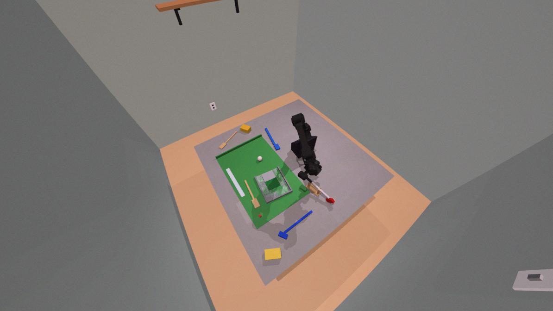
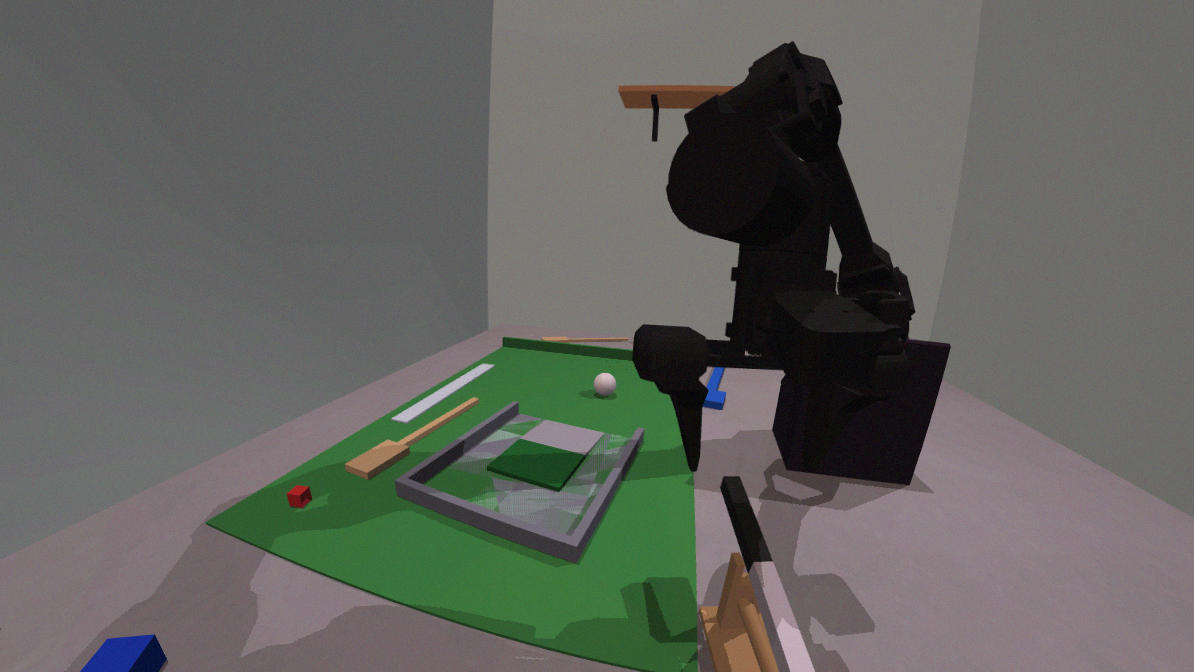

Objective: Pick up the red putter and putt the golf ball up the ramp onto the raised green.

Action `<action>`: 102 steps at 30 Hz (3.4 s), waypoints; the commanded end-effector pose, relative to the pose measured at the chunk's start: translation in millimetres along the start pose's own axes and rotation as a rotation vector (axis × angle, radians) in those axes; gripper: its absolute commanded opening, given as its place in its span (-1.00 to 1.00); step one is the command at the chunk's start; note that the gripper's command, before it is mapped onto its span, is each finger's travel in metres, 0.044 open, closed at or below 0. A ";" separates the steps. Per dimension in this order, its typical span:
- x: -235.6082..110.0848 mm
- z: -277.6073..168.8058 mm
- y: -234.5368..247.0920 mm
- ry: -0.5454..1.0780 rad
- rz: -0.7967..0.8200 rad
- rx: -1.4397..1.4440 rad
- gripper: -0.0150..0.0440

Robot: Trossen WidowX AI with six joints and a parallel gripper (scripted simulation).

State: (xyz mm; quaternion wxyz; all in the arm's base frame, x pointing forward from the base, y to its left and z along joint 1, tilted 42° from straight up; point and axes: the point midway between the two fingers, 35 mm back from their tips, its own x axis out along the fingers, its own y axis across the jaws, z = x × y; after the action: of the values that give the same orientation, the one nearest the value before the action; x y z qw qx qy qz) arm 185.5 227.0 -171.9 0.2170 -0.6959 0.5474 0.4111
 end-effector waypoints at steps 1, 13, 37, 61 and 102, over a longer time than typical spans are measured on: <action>14.3 -4.6 0.1 0.017 0.010 0.009 1.00; 37.6 -7.4 -1.1 0.018 0.010 0.009 1.00; 71.5 -10.7 -0.6 0.020 0.010 0.010 1.00; 70.6 -9.6 -1.3 0.012 0.009 0.014 -0.33; -51.8 -84.5 -32.9 -0.035 -0.014 0.330 -0.49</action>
State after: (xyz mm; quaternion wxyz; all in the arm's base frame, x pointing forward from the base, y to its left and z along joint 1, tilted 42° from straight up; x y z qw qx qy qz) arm 230.4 215.6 -103.5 0.3120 -0.6608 0.5872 0.3481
